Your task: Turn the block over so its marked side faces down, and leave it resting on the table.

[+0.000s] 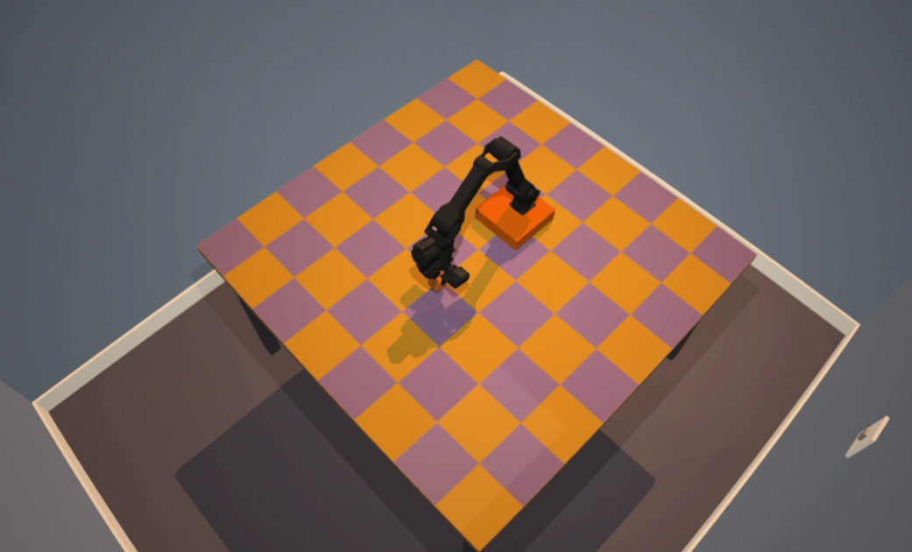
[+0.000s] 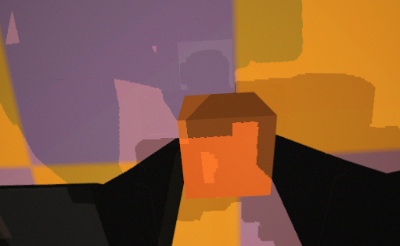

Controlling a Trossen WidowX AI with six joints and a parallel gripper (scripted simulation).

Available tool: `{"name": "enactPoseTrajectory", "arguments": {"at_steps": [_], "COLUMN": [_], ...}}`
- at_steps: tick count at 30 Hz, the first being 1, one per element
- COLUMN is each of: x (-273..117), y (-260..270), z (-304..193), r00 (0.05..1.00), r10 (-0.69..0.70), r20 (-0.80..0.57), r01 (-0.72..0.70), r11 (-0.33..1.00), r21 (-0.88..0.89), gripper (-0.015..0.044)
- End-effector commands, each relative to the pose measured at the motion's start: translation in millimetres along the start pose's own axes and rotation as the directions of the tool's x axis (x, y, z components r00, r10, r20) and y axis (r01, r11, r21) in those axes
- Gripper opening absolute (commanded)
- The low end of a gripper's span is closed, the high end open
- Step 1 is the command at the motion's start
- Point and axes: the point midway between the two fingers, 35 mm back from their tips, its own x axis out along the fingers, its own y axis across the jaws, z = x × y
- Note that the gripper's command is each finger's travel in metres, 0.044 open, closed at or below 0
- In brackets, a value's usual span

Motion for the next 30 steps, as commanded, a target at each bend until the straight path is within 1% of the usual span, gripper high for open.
{"name": "enactPoseTrajectory", "arguments": {"at_steps": [1,10,20,26,30], "x": [-0.7,0.8,-1.0,-1.1,7.7], "y": [-0.6,-0.6,-0.7,-0.7,-0.6], "z": [1.5,-0.3,-5.4,-6.3,-3.0], "r00": [0.998,0.982,0.943,0.935,0.915], "r10": [-0.004,-0.004,-0.004,-0.004,-0.004], "r20": [0.059,0.191,0.333,0.356,0.403], "r01": [0.004,0.004,0.004,0.004,0.004], "r11": [1.000,1.000,1.000,1.000,1.000], "r21": [0.000,0.000,0.001,0.001,0.000], "gripper": [0.0000,0.0000,0.0000,0.0000,0.0000]}}
